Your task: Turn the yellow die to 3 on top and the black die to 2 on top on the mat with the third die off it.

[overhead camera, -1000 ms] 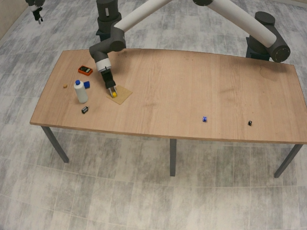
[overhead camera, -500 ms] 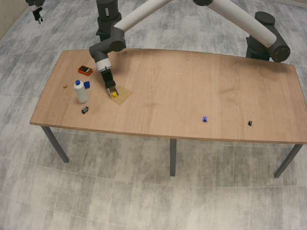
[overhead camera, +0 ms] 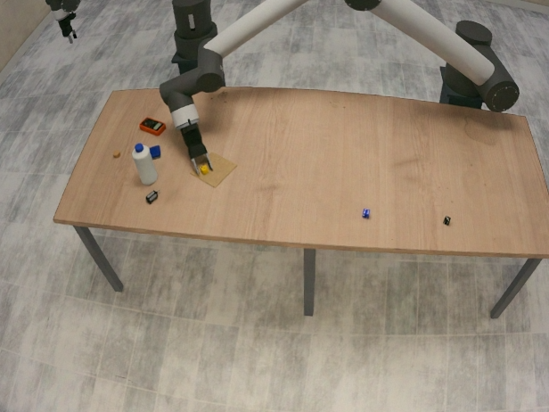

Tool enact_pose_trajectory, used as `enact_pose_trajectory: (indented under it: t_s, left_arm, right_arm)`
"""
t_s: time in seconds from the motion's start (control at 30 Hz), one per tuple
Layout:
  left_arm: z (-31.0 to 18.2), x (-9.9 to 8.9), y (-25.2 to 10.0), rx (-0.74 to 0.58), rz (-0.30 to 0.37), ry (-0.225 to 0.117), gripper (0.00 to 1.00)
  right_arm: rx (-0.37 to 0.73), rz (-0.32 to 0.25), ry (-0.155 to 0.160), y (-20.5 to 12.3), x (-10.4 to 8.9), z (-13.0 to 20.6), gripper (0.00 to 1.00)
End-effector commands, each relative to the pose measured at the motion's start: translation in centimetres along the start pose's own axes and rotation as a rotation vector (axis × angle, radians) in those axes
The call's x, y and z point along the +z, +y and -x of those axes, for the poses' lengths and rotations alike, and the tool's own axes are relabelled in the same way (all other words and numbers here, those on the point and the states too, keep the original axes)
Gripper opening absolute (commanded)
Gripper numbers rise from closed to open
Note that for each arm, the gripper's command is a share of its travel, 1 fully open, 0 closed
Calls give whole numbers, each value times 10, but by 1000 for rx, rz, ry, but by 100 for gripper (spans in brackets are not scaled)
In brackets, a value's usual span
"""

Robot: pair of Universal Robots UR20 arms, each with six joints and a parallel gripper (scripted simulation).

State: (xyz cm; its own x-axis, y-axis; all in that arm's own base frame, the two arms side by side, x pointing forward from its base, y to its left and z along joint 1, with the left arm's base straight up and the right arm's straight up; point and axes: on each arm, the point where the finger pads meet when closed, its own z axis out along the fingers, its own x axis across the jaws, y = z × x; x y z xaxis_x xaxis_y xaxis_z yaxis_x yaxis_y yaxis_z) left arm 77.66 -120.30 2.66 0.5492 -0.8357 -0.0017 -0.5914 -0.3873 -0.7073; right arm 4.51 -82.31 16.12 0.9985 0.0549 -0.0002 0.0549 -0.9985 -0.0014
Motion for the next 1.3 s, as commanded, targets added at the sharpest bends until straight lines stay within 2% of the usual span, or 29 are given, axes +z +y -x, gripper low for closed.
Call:
enact_pose_trajectory:
  t_s: [0.0, 0.3, 0.97, 1.27]
  left_arm:
    - [-1, -2, -1, -1, 0, 1, 100]
    - [-1, -8, -7, -1, 0, 1, 100]
    - [-1, -45, -45, -1, 0, 1, 100]
    - [0, -49, -49, -1, 0, 1, 100]
  right_arm:
    - [0, 1, 0, 1, -1, 0, 100]
    - [0, 1, 0, 1, -1, 0, 100]
    - [0, 1, 0, 1, -1, 0, 100]
    - [0, 1, 0, 1, -1, 0, 100]
